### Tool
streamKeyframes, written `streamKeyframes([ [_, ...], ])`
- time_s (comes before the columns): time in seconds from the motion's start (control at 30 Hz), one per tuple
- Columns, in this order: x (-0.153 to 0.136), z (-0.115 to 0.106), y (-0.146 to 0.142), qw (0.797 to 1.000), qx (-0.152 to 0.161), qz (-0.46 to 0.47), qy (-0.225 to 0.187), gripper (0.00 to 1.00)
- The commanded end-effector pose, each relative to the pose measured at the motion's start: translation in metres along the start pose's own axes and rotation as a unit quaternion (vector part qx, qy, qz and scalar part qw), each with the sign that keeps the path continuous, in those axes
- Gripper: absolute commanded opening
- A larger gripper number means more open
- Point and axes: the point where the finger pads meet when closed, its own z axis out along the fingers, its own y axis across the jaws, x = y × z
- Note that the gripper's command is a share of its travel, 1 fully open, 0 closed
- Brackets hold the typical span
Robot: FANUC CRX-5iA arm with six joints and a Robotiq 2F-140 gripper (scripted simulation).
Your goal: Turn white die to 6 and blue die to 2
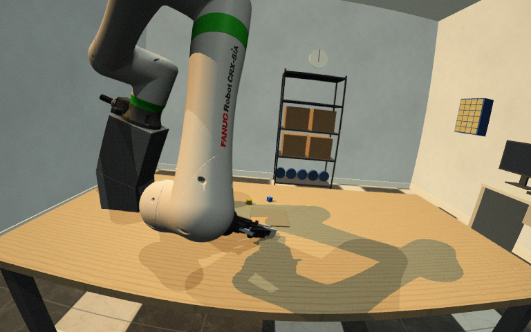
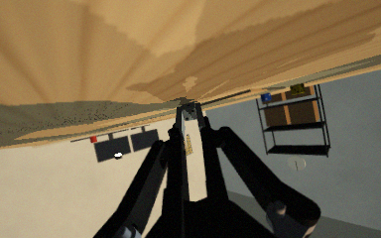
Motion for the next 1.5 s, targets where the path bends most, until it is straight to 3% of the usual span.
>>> streamKeyframes([
  [0.0, 0.0000, -0.0001, -0.0001, 1.000, 0.000, 0.000, 0.000, 0.09],
  [0.47, 0.0000, -0.0001, -0.0001, 1.000, 0.000, 0.000, 0.000, 0.12],
  [0.8, 0.0000, -0.0001, -0.0001, 1.000, 0.000, 0.000, 0.000, 0.21],
  [1.47, 0.0000, -0.0001, -0.0001, 1.000, 0.000, 0.000, 0.000, 0.21],
])
